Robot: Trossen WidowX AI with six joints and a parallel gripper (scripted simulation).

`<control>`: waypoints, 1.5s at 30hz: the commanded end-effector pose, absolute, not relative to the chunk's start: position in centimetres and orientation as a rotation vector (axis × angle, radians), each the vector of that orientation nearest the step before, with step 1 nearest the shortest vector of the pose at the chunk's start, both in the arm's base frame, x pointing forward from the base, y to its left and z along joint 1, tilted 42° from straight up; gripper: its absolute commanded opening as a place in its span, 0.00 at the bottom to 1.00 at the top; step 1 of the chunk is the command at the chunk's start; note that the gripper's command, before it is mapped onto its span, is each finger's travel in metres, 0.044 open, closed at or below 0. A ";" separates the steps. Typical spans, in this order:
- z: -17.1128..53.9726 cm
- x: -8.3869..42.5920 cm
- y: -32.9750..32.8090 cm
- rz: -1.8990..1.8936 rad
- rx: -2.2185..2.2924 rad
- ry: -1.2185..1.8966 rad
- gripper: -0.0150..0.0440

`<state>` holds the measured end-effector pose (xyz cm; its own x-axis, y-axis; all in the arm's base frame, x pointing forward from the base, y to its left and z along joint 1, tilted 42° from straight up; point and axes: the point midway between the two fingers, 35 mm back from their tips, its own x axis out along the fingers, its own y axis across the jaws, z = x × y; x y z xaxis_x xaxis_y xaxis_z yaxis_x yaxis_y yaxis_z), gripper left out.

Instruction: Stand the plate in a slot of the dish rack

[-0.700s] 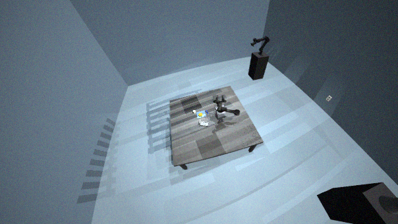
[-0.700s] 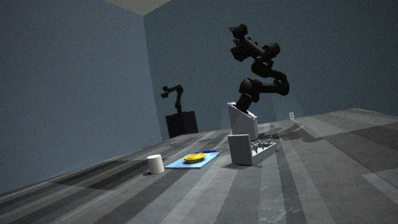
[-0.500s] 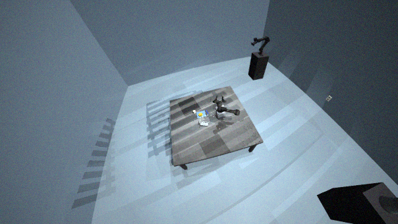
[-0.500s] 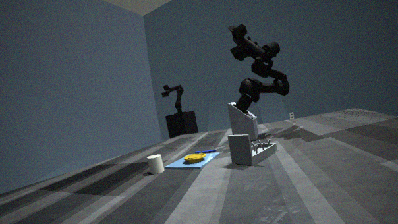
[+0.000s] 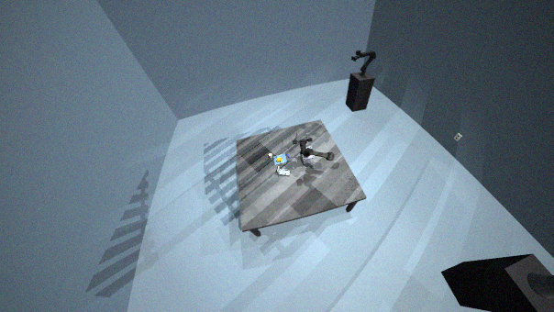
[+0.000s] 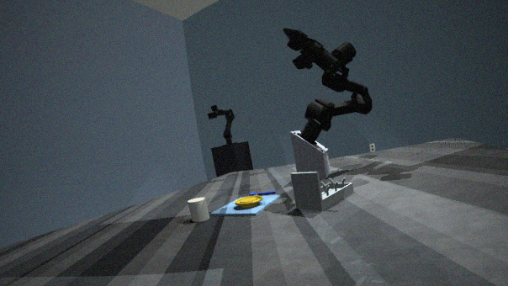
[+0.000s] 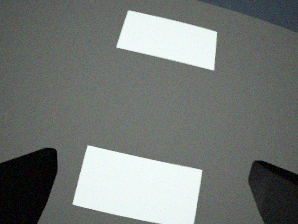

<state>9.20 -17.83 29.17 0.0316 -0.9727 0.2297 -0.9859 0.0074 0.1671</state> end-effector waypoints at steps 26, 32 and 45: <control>28.6 19.5 -19.7 -0.711 1.648 -1.201 0.93; 27.7 21.6 -20.0 -0.813 1.554 -1.015 0.93; 25.0 25.7 -20.4 -0.968 1.341 -0.598 0.93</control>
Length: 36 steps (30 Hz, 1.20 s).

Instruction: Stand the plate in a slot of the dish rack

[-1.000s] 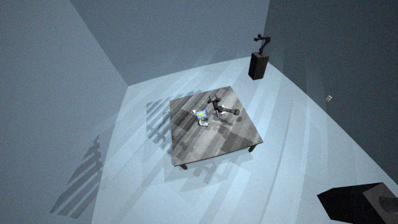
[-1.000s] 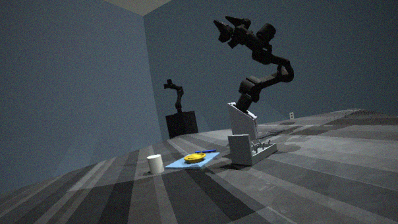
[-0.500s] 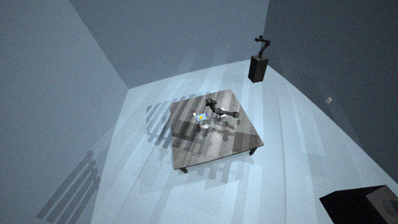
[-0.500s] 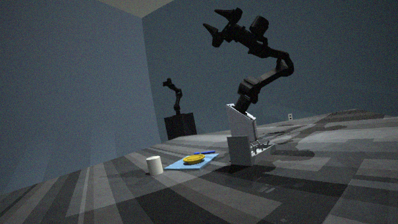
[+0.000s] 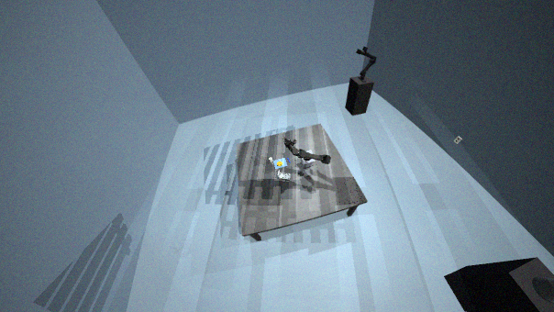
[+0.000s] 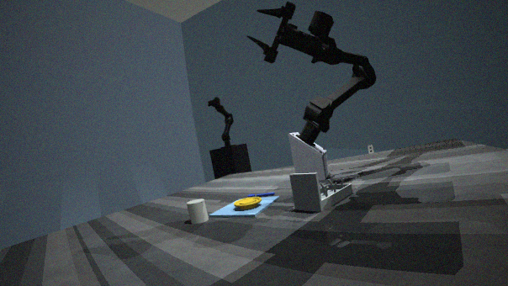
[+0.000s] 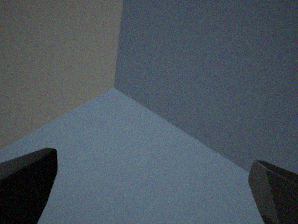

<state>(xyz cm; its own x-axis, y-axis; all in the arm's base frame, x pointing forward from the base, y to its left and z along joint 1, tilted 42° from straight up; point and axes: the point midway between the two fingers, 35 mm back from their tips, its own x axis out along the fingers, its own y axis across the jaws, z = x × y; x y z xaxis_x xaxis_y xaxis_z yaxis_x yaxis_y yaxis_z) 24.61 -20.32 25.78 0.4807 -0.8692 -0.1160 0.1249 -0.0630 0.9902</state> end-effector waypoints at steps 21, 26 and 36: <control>18.6 31.0 -20.2 -1.022 1.011 0.083 0.93; 16.9 31.9 -20.0 -0.999 0.941 0.242 0.93; 13.3 33.2 -19.2 -0.910 0.788 0.563 0.93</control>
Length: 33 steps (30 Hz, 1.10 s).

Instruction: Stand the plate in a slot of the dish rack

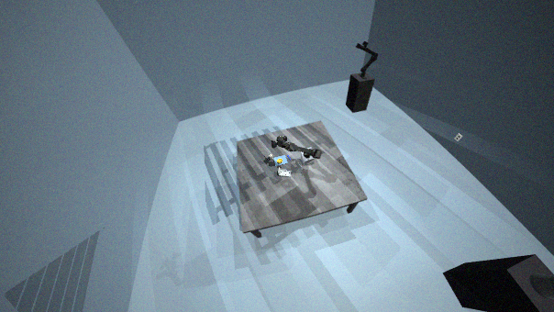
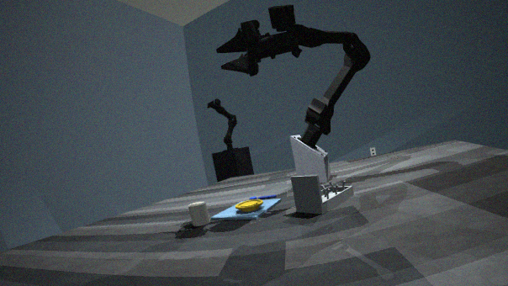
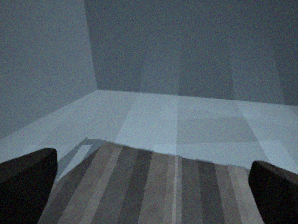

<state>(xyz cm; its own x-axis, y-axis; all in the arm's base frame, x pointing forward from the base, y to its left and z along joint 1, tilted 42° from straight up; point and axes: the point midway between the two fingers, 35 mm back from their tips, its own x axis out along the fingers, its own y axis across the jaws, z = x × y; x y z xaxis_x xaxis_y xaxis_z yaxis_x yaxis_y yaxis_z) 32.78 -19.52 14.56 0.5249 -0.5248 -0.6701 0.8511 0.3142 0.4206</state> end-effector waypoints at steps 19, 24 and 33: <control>6.8 34.2 -16.7 -0.568 0.552 1.111 0.93; 5.3 34.1 -15.8 -0.440 0.507 1.232 0.93; 2.7 33.7 -14.1 -0.180 0.450 1.414 0.93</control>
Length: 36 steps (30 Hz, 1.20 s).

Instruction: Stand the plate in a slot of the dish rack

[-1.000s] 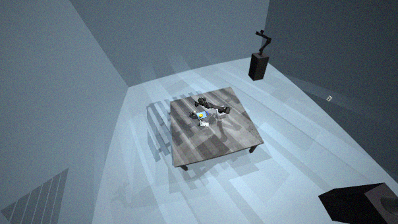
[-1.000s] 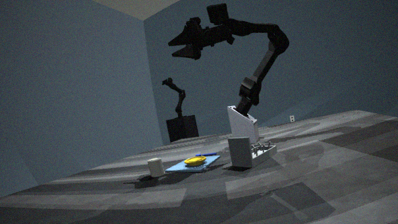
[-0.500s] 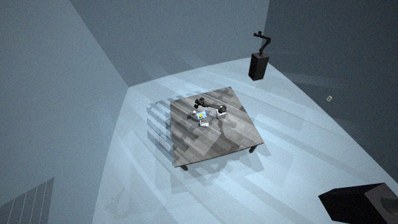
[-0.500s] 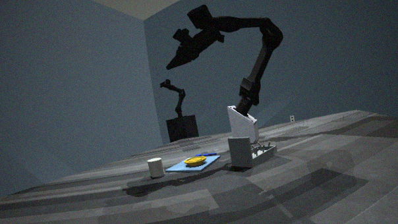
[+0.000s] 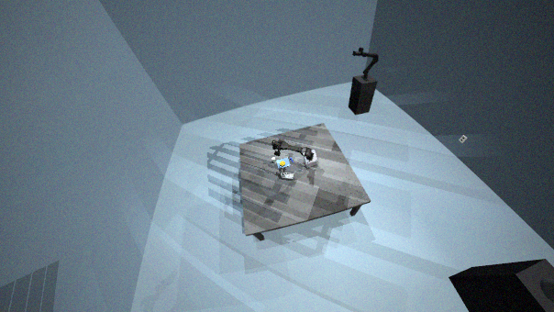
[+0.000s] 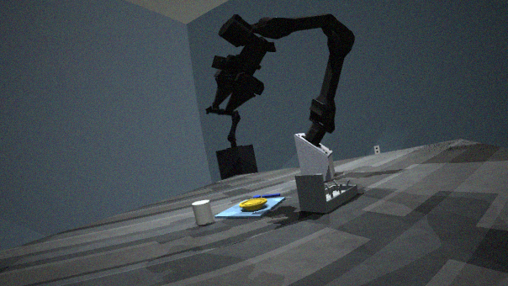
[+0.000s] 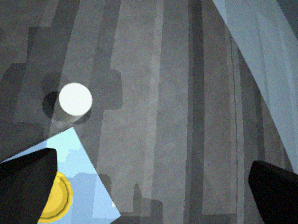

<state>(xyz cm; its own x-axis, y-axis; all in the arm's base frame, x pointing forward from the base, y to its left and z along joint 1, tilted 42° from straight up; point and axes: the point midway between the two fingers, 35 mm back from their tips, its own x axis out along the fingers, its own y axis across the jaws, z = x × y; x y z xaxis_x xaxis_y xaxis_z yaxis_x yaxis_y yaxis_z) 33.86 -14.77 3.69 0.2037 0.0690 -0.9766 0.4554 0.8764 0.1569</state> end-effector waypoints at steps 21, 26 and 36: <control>-1.0 32.9 -9.8 0.537 0.465 1.567 0.93; -1.3 32.9 -9.2 0.647 0.486 1.549 0.93; -7.1 32.1 -4.7 0.648 0.482 1.540 0.93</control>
<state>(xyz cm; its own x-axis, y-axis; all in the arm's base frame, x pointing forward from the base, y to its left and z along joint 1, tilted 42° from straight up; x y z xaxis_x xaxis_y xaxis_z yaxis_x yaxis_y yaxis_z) 33.36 -8.26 -3.44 -0.0450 0.6366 -0.7698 -0.0881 0.7651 0.6379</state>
